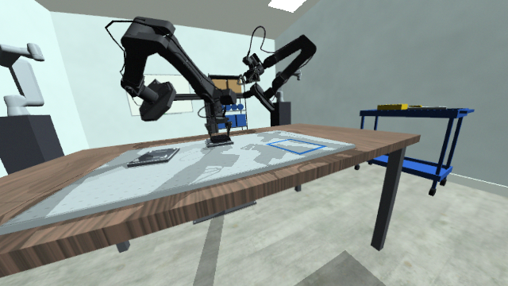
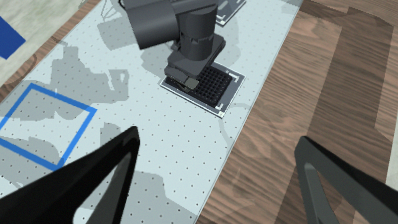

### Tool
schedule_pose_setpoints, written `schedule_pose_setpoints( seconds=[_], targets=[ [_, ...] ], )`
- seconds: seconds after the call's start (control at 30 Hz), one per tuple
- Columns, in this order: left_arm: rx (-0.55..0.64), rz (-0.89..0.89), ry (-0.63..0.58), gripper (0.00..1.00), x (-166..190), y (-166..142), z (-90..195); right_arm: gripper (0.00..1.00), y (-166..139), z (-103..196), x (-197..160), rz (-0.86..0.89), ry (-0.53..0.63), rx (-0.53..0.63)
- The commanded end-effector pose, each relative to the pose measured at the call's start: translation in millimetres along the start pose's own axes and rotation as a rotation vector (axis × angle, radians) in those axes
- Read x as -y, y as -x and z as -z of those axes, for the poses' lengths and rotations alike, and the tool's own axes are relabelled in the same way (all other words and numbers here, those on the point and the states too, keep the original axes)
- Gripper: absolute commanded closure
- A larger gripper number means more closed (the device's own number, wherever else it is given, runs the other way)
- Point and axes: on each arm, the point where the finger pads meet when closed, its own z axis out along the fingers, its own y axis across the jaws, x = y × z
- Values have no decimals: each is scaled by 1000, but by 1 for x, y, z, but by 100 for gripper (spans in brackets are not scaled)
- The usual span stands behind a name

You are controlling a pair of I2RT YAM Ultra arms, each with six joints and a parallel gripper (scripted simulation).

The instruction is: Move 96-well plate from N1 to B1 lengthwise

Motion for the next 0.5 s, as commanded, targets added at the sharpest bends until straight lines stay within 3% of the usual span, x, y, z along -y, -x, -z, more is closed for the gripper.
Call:
schedule_pose_setpoints(
  seconds=[0.0, 0.47],
  targets=[
    [11, 7, 0, 0, 2, 9, 2, 22, 2, 1, -4, 2, -13, -17],
    [11, 7, 0, 0, 2, 9, 2, 22, 4, 7, -5, 5, -12, -10]
  ],
)
